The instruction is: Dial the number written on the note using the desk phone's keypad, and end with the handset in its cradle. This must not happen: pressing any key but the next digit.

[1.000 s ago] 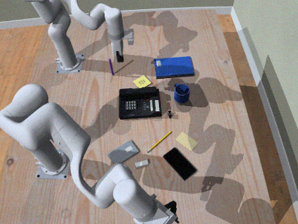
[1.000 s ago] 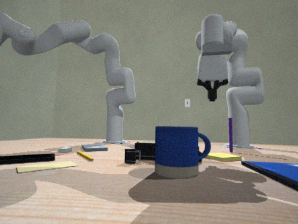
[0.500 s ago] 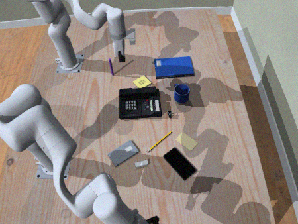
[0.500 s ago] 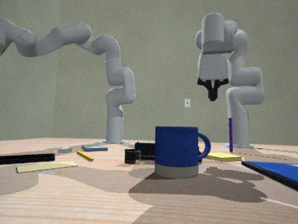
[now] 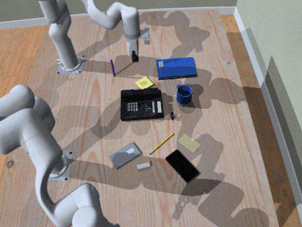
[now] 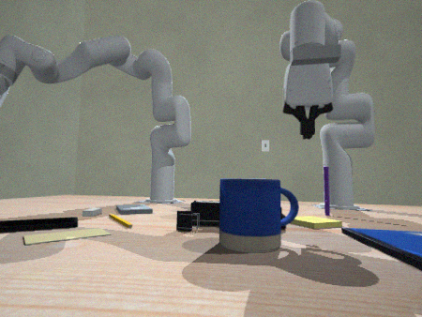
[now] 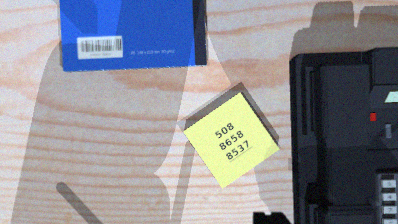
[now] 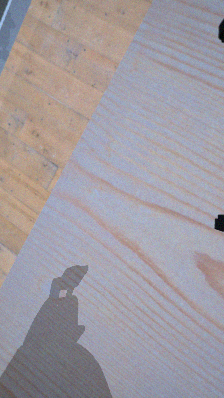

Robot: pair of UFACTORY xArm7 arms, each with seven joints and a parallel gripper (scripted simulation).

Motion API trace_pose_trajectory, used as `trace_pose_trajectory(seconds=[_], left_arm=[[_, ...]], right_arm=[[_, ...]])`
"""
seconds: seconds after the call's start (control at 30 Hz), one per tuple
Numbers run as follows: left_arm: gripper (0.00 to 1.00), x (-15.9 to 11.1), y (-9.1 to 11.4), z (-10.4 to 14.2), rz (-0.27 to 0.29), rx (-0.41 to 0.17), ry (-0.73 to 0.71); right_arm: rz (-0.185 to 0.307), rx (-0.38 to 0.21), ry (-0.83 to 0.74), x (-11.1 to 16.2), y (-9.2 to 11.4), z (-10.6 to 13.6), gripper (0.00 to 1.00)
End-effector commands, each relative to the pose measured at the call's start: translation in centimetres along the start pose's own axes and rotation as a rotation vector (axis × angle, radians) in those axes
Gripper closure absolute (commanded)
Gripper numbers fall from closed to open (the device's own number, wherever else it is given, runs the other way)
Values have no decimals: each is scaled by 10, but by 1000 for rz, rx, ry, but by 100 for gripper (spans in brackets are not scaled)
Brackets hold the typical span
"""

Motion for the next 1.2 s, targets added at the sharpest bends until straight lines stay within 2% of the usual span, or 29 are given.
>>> trace_pose_trajectory(seconds=[0.0,0.03,0.07,0.53,0.6,0.63,0.9,1.1,1.17], left_arm=[[100,-2,1,-21,-1,-1,-1],[100,-2,1,-21,-1,-1,-1],[100,-3,1,-27,-1,-1,-1],[100,-14,1,-103,-1,-1,-1],[100,-14,1,-103,-1,-1,-1],[100,-14,1,-107,-1,-1,-1],[100,-17,1,-127,-1,-1,-1],[100,-18,1,-132,-1,-1,-1],[100,-18,1,-132,-1,-1,-1]], right_arm=[[10,-5,-17,14,4,0,0],[10,-5,-17,14,4,0,0],[21,-13,-34,28,7,1,0],[72,-54,-120,95,23,14,0],[72,-54,-120,95,23,14,0],[82,-63,-139,109,26,18,0],[108,-88,-189,144,36,30,0],[127,-109,-231,171,45,42,0],[127,-109,-231,171,45,42,0]])
Point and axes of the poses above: on each arm, the point where the finger pads meet when closed, its own y axis back along the fingers, its own x axis across the jaws, z = x × y, the point moved 1 cm from there along y, back along the fingers, and after that the axes turned 8 degrees about -y, right-handed, at the moved point
